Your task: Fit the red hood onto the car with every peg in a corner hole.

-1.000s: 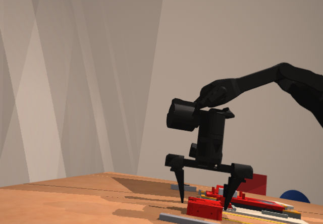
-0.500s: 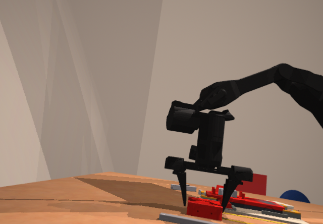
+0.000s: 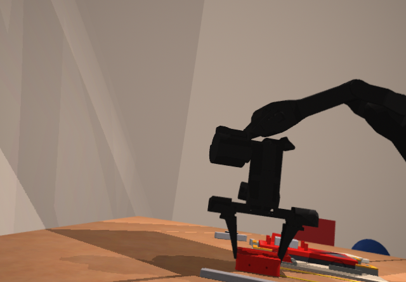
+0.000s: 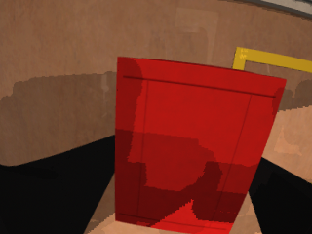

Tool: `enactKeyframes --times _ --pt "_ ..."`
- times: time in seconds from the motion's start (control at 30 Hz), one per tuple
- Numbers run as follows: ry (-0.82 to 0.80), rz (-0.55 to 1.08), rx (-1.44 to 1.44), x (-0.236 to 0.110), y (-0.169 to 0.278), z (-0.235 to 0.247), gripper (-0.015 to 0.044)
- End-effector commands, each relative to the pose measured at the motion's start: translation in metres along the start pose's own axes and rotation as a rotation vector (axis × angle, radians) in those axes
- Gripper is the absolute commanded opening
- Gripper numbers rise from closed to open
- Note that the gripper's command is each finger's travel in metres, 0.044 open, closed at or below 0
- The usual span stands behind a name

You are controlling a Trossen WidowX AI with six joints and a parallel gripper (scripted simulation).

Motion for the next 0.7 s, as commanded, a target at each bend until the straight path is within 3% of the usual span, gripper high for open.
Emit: enactKeyframes --times 0.0,0.1,0.67 --pt "-0.005 0.003 0.0 -0.008 0.0 0.001 0.0065" --pt "-0.005 0.003 0.0 -0.017 0.0 0.001 0.0" --pt "-0.005 0.003 0.0 -0.081 0.0 0.001 0.0"
Point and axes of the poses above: the point midway between the two fingers, 35 mm back from their tips, its own x axis out along the fingers, its own z axis across the jaws, y = z × x, the point moved 6 cm from there along -x, back along the fingers, and after that the axes turned 10 degrees about x, right-handed, at the moved point
